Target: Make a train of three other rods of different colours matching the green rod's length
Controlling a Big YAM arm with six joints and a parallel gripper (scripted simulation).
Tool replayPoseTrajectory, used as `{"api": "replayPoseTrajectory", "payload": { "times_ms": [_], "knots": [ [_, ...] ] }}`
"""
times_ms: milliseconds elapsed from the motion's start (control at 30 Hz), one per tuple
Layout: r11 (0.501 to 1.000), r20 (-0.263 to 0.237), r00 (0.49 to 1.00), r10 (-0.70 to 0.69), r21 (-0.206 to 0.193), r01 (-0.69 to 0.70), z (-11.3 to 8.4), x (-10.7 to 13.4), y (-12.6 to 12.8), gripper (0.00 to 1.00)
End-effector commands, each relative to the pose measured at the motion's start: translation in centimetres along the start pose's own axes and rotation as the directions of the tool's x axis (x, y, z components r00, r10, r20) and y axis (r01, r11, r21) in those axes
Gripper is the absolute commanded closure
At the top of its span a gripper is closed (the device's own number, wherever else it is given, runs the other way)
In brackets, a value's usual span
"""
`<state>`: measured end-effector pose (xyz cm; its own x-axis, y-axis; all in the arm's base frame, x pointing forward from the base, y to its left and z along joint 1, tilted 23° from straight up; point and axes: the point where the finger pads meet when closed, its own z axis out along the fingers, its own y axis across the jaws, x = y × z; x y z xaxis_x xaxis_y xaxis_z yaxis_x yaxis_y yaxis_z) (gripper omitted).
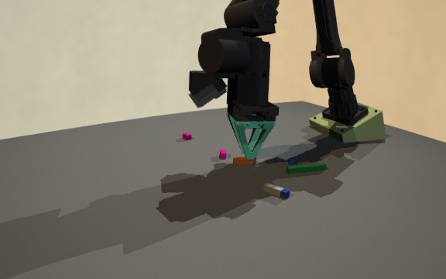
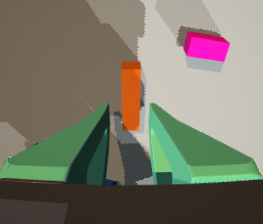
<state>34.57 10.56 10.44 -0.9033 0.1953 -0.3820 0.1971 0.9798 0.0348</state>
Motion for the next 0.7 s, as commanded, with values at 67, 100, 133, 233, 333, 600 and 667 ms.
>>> {"api": "replayPoseTrajectory", "payload": {
  "times_ms": [67,100,133,233,333,600,667],
  "knots": [
    [1.0,0.009,1.0,0.002,-0.001,-0.002,0.7,-0.4,-0.2,0.77],
    [1.0,0.009,1.0,0.002,-0.001,-0.002,0.8,-0.4,-0.2,0.77],
    [1.0,0.009,1.0,0.002,-0.001,-0.002,0.8,-0.4,-0.2,0.77],
    [1.0,0.024,1.0,0.006,-0.01,-0.006,0.4,-0.7,-0.2,0.77],
    [1.0,0.009,1.0,0.002,-0.002,-0.002,1.2,-0.4,-0.2,0.77],
    [1.0,0.017,1.0,0.003,-0.008,-0.003,0.8,-0.5,-0.2,0.77],
    [1.0,0.017,1.0,0.003,-0.008,-0.003,0.8,-0.5,-0.2,0.77]
  ]
}}
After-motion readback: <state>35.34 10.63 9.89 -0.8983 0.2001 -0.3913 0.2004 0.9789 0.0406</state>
